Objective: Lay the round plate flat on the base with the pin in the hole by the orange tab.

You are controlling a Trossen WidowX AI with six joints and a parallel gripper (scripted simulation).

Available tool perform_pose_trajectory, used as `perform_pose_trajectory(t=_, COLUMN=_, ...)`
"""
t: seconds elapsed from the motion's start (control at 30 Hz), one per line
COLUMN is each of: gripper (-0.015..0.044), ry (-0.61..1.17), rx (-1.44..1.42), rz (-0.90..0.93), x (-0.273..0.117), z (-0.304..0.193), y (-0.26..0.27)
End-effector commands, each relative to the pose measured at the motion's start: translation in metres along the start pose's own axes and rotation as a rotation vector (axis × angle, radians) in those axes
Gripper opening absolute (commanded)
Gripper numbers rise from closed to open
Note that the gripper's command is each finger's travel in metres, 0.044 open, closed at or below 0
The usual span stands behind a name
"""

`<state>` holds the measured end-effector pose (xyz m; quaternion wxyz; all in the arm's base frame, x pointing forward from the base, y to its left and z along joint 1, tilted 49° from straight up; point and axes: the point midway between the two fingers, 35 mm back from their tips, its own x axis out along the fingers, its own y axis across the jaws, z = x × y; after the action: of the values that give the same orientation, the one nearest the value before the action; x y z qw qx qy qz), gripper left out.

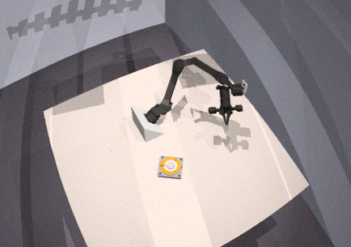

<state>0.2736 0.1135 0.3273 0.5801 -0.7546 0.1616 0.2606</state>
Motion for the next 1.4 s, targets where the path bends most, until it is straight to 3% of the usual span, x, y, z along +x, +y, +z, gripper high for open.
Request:
perform_pose_trajectory(t=0.0, gripper=0.0000, ry=0.012, rx=0.131, rz=0.242, x=0.061, z=-0.012, y=0.038)
perform_pose_trajectory(t=0.27, gripper=0.0000, ry=0.021, rx=0.492, rz=0.637, x=0.135, z=-0.051, y=0.117)
perform_pose_trajectory(t=0.47, gripper=0.0000, ry=0.023, rx=0.854, rz=0.903, x=0.164, z=-0.081, y=0.182)
perform_pose_trajectory(t=0.63, gripper=0.0000, ry=0.017, rx=1.167, rz=1.077, x=0.174, z=-0.099, y=0.229)
perform_pose_trajectory(t=0.8, gripper=0.0000, ry=-0.013, rx=1.673, rz=1.281, x=0.176, z=-0.119, y=0.287)
perform_pose_trajectory(t=1.0, gripper=0.0000, ry=-0.055, rx=2.034, rz=1.381, x=0.175, z=-0.131, y=0.320)
perform_pose_trajectory(t=1.37, gripper=0.0000, ry=-0.058, rx=2.050, rz=1.384, x=0.175, z=-0.132, y=0.322)
